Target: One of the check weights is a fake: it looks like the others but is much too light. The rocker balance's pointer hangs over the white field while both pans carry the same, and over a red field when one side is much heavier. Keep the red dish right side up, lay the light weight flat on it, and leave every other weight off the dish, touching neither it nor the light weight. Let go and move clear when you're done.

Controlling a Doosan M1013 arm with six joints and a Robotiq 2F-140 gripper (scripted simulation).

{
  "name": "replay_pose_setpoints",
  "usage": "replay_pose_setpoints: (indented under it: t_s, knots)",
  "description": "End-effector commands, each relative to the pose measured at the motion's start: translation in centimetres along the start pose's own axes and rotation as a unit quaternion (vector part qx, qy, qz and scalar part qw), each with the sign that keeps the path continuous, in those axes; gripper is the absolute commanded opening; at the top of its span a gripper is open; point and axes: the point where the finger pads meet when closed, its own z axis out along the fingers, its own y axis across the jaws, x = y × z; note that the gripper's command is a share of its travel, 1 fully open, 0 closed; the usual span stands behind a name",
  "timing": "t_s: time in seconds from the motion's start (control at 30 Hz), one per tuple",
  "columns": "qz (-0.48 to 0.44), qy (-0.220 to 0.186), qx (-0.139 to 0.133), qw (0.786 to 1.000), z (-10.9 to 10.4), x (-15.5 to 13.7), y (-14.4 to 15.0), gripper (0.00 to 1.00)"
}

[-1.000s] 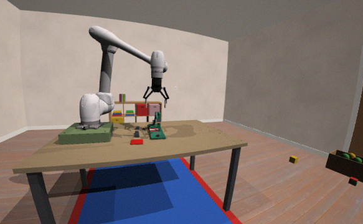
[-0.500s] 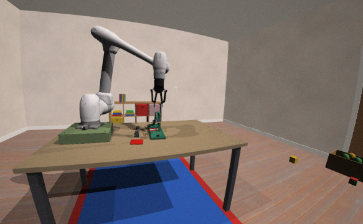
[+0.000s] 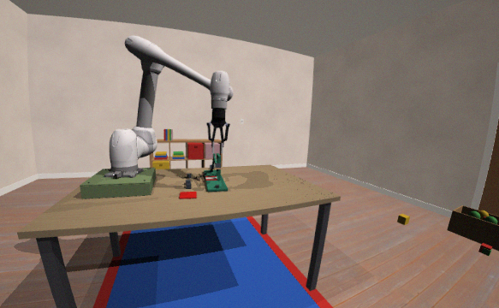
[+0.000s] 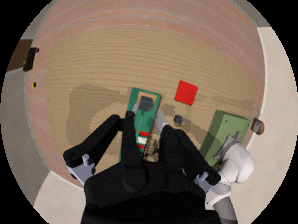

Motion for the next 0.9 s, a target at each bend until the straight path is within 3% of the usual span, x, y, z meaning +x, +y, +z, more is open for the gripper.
replay_pose_setpoints:
  t_s: [0.0, 0.87]
  knots:
    - [0.002, 0.001, 0.004, 1.000, -0.1, 0.0, -0.4, 0.35]
    - [0.002, 0.001, 0.004, 1.000, 1.0, 0.0, -0.4, 0.35]
